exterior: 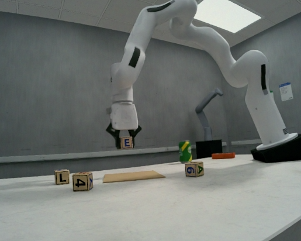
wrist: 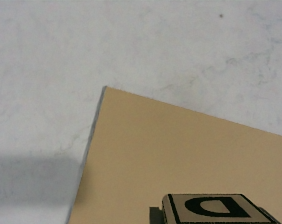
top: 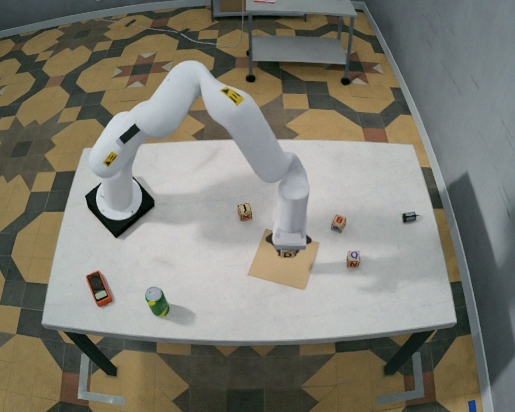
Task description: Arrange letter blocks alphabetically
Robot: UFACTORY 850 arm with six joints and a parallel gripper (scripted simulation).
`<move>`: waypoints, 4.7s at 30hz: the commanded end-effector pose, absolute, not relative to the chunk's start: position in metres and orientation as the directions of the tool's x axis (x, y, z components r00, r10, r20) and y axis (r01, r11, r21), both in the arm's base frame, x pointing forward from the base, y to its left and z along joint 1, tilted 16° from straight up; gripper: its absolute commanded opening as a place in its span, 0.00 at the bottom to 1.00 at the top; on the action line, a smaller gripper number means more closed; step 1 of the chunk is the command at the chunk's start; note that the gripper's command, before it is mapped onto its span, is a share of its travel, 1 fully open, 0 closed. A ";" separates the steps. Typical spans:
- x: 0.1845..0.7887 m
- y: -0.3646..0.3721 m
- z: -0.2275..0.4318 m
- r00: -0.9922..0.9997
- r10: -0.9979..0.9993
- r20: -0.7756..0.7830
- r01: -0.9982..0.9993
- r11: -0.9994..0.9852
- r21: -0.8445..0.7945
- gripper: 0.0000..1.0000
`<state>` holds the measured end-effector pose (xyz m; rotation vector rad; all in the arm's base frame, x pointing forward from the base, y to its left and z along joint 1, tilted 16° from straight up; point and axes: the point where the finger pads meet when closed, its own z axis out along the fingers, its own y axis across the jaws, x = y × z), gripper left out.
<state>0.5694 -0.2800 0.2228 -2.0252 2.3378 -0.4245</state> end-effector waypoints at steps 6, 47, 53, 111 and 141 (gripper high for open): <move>0.567 -0.287 0.225 -0.394 -0.911 0.120 -0.900 0.356 -0.253 0.44; 0.553 -0.315 0.227 -0.965 -0.219 -0.141 -0.181 0.953 -0.241 0.44; 0.551 -0.319 0.227 -0.981 -0.084 -0.173 -0.045 0.975 -0.219 0.44; 0.529 -0.358 0.231 -0.246 0.936 -0.251 0.951 0.283 0.125 0.44; 0.517 -0.377 0.233 0.426 0.898 -0.112 0.885 -0.388 0.259 0.44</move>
